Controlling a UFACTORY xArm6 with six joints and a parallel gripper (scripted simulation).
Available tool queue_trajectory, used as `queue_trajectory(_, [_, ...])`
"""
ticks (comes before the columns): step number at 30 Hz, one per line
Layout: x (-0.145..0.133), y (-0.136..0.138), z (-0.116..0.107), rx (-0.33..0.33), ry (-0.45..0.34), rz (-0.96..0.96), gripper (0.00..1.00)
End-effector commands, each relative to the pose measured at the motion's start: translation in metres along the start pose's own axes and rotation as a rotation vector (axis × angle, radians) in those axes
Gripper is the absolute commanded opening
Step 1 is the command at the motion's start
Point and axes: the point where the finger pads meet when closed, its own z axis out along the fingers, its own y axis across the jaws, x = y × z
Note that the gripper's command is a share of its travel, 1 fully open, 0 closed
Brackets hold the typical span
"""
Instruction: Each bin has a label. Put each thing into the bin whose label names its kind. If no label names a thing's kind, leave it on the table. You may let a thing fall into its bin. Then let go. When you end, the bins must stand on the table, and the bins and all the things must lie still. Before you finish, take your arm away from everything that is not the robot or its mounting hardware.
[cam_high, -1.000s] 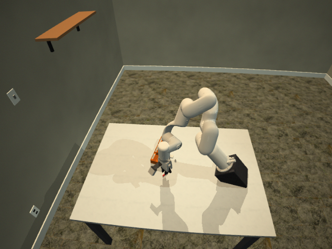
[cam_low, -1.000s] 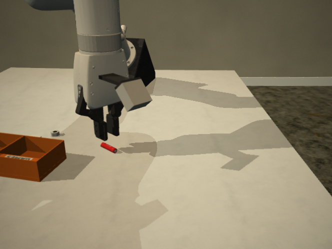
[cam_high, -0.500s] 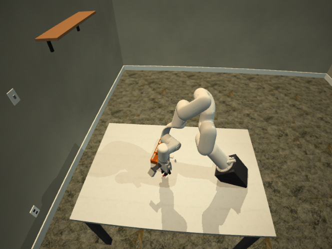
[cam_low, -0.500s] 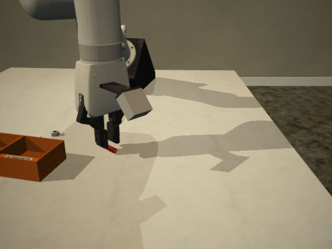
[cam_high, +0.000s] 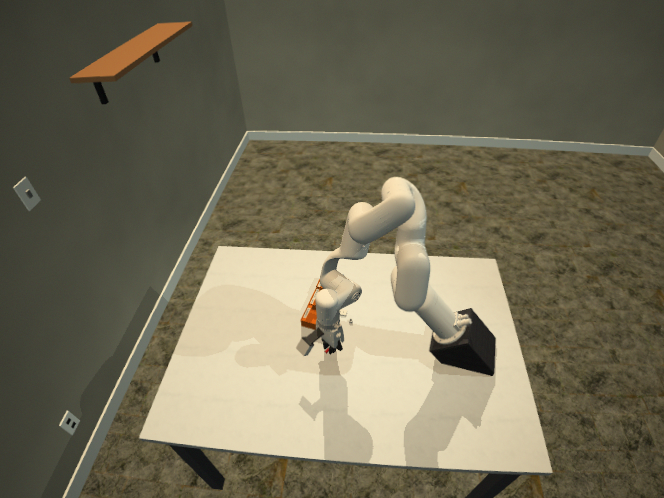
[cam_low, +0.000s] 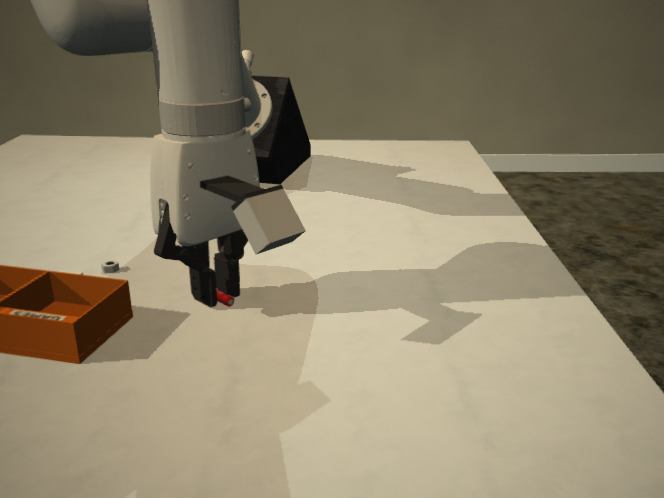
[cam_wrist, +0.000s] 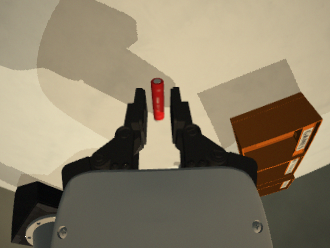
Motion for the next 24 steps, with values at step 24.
queue_trajectory(24, [0.0009,0.0007,-0.0002,-0.002,0.002,0.0,0.0])
